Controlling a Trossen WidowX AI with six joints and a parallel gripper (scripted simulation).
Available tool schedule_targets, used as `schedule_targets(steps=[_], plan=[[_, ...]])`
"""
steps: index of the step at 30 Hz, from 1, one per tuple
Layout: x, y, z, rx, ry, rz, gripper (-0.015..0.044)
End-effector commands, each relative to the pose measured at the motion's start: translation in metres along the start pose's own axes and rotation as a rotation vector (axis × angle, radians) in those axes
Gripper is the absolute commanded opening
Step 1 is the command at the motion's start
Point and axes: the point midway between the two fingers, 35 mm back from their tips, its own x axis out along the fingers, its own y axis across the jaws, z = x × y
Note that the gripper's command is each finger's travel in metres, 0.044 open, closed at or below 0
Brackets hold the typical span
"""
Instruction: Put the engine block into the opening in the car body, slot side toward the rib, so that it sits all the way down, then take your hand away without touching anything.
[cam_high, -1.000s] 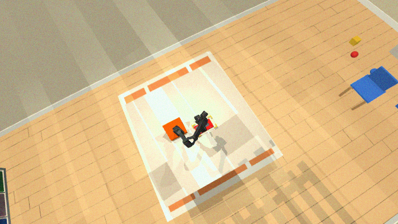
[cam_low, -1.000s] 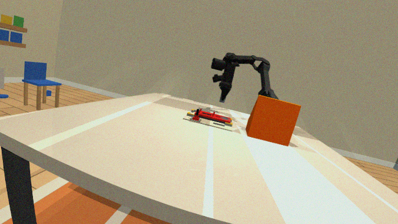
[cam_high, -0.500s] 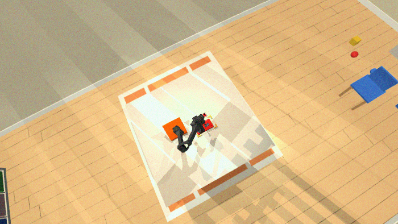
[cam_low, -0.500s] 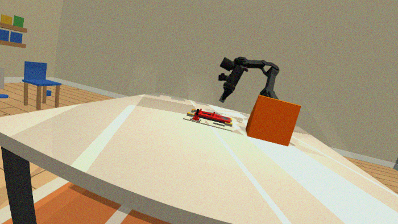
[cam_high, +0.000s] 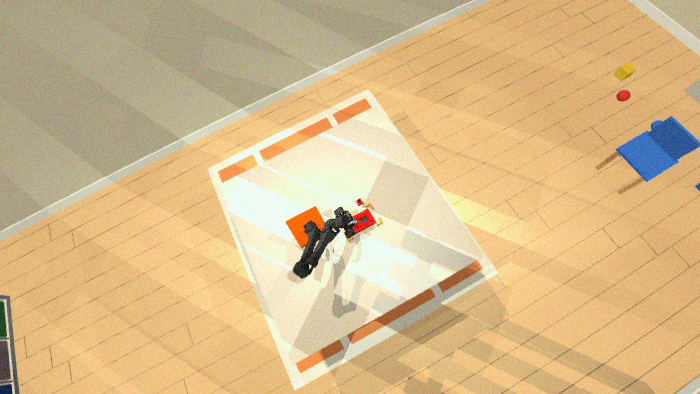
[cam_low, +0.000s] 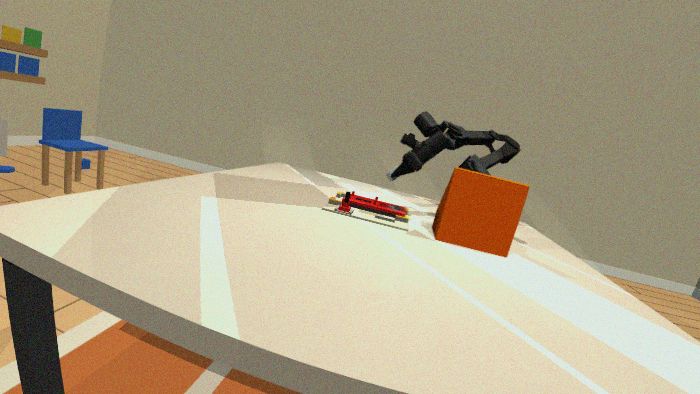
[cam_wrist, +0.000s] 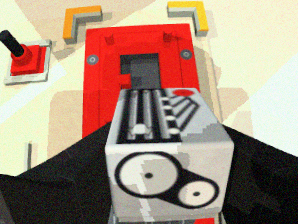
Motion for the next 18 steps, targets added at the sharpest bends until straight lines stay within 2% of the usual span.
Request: schedule_targets(steps=[1,18], plan=[[0.003,0.000,-0.002,-0.003,-0.030,-0.003,0.0000],[0.035,0.000,-0.030,-0.004,-0.032,-0.006,0.0000]])
